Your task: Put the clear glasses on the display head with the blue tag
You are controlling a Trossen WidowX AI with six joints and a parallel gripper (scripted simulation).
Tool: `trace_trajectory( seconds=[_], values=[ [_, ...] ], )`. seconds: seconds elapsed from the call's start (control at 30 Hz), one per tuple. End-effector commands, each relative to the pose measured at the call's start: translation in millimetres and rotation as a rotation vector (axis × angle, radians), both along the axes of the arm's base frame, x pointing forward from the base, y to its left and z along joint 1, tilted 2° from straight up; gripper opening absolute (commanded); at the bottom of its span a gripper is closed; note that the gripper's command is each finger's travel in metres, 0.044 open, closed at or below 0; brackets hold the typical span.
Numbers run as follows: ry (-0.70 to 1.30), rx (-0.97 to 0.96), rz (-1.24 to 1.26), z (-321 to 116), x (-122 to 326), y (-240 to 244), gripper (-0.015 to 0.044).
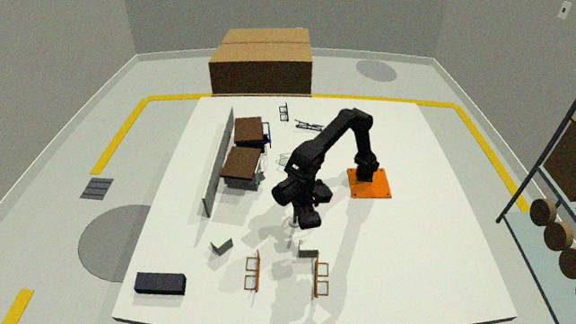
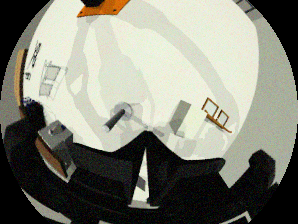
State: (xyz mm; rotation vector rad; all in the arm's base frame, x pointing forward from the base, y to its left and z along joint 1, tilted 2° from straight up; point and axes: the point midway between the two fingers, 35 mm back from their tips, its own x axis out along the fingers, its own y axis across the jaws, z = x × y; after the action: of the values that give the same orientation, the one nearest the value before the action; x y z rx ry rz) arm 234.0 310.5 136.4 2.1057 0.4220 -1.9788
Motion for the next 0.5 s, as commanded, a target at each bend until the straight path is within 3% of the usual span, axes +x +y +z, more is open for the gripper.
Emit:
trace_trajectory(
  seconds=[0.0, 0.23, 0.47],
  values=[
    [0.0, 0.0, 0.0, 0.0, 0.0, 0.0, 0.0026],
    [0.0, 0.0, 0.0, 0.0, 0.0, 0.0, 0.02],
    [0.0, 0.0, 0.0, 0.0, 0.0, 0.0, 0.02]
  ],
)
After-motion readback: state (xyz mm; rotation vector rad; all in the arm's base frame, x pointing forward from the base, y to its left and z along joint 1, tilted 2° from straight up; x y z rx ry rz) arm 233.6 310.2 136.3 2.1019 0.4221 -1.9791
